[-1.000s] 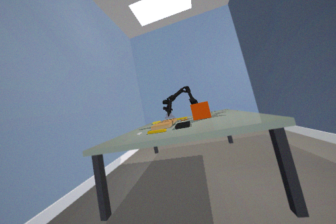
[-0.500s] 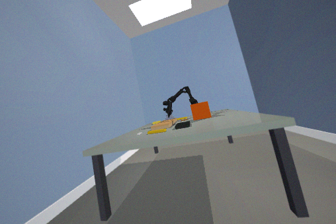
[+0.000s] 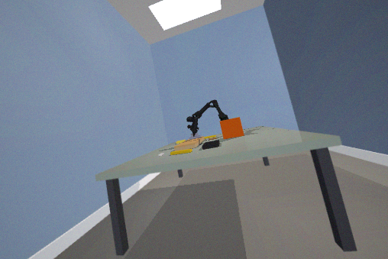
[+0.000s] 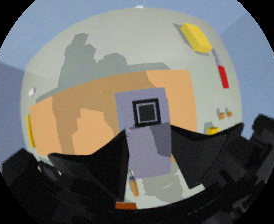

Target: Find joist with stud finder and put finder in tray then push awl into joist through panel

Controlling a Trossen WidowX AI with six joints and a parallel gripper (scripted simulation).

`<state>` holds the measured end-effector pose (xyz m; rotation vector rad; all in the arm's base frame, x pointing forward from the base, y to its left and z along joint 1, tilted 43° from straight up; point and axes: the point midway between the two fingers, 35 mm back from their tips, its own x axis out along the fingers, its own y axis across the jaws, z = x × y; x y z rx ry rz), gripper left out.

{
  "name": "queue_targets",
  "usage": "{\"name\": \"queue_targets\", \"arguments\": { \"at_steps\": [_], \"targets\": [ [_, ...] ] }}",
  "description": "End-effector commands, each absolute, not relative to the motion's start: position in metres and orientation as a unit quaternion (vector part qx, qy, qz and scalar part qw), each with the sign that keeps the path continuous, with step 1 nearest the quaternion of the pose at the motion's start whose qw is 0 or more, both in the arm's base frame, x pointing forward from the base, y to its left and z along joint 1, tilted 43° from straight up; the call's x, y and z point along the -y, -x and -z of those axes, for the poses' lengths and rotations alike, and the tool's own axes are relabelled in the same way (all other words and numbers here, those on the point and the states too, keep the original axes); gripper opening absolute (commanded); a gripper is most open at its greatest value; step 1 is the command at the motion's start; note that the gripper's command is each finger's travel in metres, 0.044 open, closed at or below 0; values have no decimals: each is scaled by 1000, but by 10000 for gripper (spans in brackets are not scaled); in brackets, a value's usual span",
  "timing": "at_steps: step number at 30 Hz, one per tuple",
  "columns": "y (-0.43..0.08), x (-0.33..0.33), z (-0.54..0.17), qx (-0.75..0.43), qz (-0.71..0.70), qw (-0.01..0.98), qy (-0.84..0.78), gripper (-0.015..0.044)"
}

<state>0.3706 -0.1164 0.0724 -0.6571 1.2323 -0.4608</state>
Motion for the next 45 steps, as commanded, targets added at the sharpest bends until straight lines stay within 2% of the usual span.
{"name": "queue_targets", "arguments": {
  "at_steps": [1, 45],
  "targets": [
    [-369, 106, -62, -564, 207, 741, 301, 0],
    [-364, -5, 39, -564, 205, 742, 298, 0]
  ]
}}
